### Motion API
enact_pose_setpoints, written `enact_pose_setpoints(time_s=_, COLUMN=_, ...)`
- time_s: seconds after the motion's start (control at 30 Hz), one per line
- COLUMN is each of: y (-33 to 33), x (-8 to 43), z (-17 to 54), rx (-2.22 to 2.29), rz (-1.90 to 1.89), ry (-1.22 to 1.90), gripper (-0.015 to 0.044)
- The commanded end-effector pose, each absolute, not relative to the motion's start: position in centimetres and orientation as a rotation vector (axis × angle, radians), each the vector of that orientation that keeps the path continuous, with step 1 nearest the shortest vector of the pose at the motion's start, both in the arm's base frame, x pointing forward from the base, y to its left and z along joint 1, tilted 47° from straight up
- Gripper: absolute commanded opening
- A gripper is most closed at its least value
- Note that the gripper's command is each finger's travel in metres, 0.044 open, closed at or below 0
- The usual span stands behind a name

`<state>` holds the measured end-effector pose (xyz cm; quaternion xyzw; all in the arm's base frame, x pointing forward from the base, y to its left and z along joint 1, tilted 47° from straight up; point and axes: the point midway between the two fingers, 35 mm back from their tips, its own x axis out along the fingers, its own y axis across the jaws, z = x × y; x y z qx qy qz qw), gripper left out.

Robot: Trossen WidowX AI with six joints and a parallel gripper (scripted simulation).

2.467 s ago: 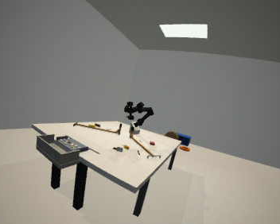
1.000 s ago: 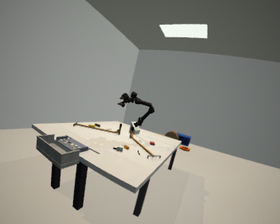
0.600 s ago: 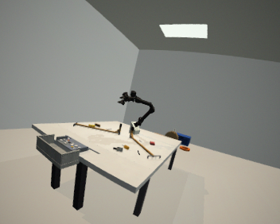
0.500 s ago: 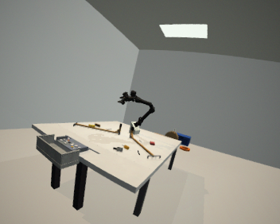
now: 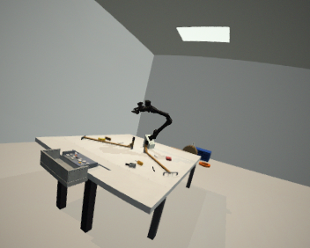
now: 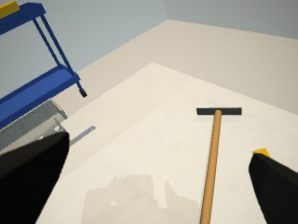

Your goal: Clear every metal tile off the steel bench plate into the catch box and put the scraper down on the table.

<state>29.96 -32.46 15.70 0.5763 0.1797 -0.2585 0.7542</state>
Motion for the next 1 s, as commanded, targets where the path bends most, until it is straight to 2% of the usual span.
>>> enact_pose_setpoints(time_s=0.0, y=-32.6, x=28.1, z=15.3, rx=1.205, rz=-0.561, ry=0.409, gripper=0.0440)
enact_pose_setpoints(time_s=0.97, y=-32.8, x=16.8, z=11.7, rx=0.886, rz=-0.542, ry=0.512, gripper=0.0440)
